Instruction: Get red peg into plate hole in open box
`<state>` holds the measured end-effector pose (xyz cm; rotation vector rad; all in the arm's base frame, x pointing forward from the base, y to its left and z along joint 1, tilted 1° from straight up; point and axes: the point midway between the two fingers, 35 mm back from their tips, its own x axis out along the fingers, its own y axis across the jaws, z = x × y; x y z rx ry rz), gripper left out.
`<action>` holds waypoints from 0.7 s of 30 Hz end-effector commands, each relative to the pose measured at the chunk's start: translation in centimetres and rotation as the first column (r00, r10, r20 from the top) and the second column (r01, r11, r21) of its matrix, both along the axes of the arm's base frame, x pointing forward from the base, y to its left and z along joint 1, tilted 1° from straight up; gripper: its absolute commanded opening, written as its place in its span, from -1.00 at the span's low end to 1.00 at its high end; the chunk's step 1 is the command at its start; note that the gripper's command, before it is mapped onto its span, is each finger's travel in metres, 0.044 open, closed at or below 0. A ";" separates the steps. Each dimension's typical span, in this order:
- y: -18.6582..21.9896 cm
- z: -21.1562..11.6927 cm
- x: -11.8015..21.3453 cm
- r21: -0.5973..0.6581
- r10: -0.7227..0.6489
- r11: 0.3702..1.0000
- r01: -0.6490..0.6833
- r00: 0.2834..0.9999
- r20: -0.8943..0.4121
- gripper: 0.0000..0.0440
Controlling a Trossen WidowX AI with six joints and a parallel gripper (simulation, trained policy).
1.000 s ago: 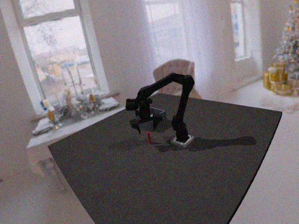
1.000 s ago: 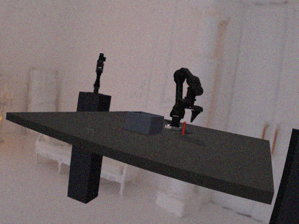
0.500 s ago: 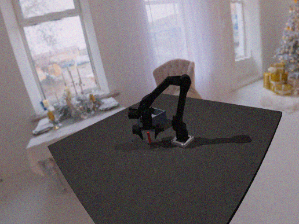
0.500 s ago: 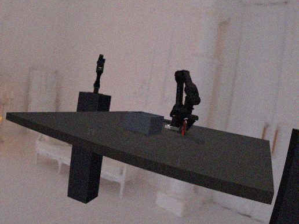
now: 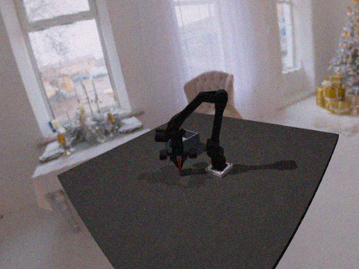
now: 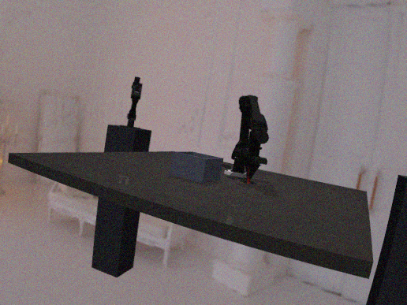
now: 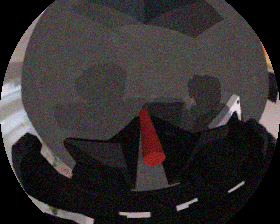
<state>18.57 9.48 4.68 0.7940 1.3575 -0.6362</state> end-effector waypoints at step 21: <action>-4.9 9.0 4.8 -0.159 0.076 0.986 -0.044 0.977 0.200 -1.00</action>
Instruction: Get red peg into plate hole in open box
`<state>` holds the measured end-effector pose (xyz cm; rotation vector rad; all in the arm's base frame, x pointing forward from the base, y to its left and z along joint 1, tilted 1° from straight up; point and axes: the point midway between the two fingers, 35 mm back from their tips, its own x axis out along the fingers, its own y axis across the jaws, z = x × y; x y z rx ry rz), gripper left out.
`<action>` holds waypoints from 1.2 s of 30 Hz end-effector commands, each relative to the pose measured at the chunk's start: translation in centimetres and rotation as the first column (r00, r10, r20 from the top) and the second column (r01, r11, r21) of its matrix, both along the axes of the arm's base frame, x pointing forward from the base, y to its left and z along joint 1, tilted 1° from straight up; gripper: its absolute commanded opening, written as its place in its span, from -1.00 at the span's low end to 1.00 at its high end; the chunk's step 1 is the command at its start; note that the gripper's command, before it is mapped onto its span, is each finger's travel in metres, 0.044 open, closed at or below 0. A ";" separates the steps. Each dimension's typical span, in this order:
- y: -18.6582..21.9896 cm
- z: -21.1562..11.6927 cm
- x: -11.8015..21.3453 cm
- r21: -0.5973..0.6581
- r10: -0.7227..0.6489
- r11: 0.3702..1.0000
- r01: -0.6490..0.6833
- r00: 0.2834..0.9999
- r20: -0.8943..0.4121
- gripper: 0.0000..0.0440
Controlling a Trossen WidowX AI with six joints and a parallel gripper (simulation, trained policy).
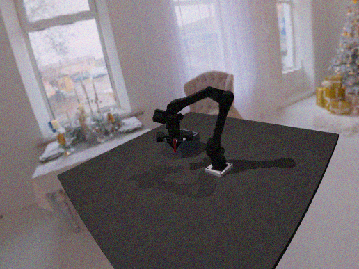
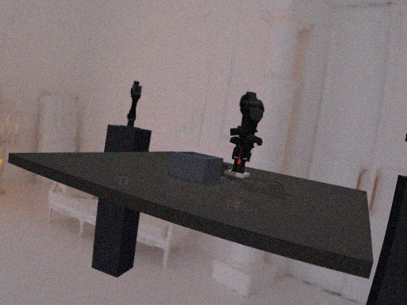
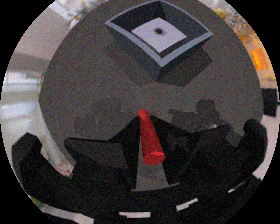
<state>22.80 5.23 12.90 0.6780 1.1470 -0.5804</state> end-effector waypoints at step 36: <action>-12.8 1.5 7.4 -0.081 -0.235 0.967 0.243 0.967 0.101 -0.99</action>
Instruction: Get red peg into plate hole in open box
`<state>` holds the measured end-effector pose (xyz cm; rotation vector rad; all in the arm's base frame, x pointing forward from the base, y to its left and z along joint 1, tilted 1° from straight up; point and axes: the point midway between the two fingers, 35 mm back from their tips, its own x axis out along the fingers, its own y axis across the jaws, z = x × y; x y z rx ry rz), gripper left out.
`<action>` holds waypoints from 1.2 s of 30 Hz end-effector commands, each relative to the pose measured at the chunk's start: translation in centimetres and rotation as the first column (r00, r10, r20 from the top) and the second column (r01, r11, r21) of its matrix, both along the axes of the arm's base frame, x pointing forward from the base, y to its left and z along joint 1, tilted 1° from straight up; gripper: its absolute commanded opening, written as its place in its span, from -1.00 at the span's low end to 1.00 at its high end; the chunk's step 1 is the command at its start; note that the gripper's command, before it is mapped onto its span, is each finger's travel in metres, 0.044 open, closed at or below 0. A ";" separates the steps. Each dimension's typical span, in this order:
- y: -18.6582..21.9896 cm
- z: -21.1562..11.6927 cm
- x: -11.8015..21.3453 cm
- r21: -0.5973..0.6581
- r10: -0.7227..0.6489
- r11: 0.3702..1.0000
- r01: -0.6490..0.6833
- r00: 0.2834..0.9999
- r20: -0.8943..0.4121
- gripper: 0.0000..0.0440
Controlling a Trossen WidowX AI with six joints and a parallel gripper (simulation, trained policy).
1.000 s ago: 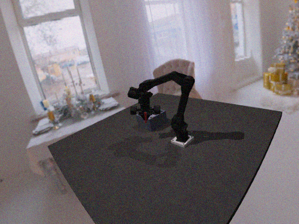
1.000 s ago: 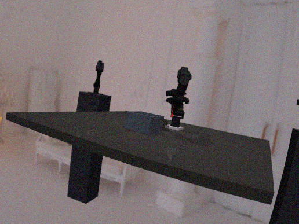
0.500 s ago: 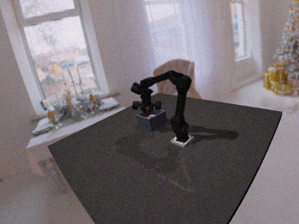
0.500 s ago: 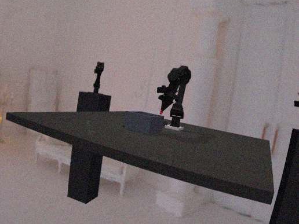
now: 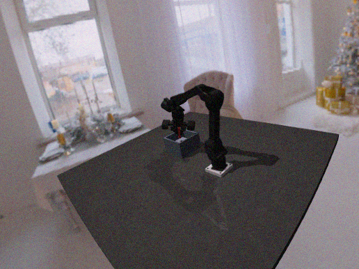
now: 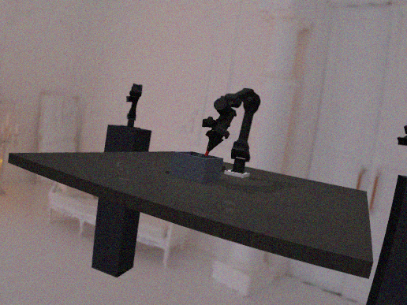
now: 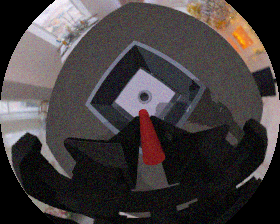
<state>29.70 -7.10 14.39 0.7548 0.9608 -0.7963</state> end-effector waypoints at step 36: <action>-4.2 -3.9 4.4 0.023 0.070 0.997 -0.067 0.986 -0.149 -0.45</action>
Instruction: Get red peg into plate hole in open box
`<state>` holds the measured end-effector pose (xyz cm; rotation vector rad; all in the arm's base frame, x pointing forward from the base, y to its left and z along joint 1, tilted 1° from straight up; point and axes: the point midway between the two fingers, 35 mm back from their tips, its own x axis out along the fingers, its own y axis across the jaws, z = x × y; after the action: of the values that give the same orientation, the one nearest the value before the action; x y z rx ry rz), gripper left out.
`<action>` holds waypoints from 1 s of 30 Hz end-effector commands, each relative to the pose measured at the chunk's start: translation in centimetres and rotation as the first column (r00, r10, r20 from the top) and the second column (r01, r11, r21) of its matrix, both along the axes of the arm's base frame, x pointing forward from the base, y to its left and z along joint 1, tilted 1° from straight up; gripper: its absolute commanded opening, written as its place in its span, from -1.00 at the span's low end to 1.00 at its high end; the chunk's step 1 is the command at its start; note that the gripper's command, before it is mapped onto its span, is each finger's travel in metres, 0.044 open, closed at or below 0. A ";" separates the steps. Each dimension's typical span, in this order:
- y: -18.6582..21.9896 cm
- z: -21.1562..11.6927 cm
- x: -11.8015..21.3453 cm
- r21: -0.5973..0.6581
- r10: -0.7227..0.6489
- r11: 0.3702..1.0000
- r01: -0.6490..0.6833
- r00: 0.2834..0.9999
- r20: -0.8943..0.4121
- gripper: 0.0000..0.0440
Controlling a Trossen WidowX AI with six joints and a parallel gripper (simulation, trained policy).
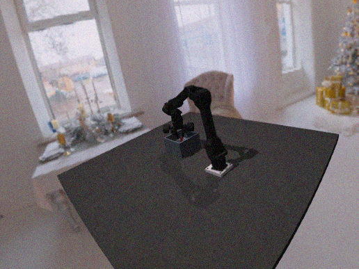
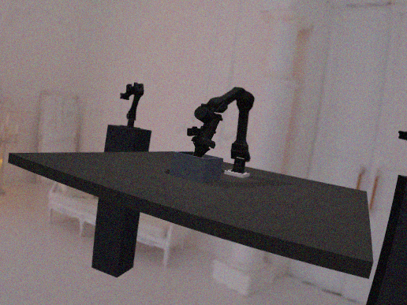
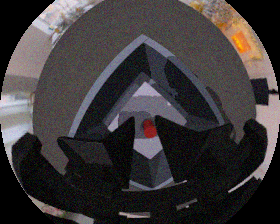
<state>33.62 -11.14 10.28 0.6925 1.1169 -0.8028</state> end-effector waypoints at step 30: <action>-4.1 -0.2 2.8 0.017 0.091 0.996 -0.089 0.989 -0.116 -0.50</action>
<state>36.29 -14.95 10.00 0.6075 1.2460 -0.7726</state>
